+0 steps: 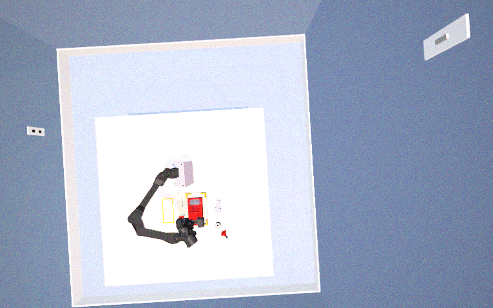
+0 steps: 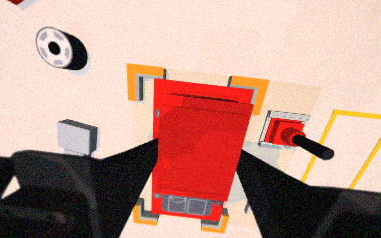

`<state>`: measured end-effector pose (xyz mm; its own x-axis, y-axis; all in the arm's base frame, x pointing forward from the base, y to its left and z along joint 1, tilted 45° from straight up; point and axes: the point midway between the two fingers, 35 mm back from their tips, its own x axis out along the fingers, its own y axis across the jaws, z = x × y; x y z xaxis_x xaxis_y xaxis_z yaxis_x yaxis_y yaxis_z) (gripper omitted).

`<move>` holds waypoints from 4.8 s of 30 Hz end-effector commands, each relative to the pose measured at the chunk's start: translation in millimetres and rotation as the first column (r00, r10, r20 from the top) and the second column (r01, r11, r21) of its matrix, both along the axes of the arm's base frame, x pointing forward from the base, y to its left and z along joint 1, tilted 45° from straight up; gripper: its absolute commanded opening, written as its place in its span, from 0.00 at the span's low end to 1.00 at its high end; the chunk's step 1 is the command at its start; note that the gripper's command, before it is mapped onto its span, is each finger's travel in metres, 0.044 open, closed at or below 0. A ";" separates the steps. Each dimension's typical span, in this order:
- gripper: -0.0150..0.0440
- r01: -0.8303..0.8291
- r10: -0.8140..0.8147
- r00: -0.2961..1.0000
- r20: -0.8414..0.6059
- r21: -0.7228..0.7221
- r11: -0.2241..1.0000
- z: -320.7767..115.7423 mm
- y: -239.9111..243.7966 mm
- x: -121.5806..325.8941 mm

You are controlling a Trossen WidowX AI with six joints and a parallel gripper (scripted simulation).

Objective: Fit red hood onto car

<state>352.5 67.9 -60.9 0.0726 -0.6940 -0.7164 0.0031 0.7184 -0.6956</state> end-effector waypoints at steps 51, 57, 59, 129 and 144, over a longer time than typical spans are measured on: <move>0.25 -0.009 0.009 1.000 0.000 0.001 1.000 0.3 1.3 -0.7; 0.25 -0.011 0.011 1.000 0.002 0.001 1.000 -0.3 0.7 -0.8; 0.25 -0.012 0.012 1.000 0.002 0.001 1.000 -0.4 0.5 -0.8; 1.00 0.001 -0.001 1.000 -0.005 0.004 1.000 40.1 41.2 -3.8; 1.00 0.002 -0.002 1.000 -0.005 0.004 1.000 41.9 42.7 -4.2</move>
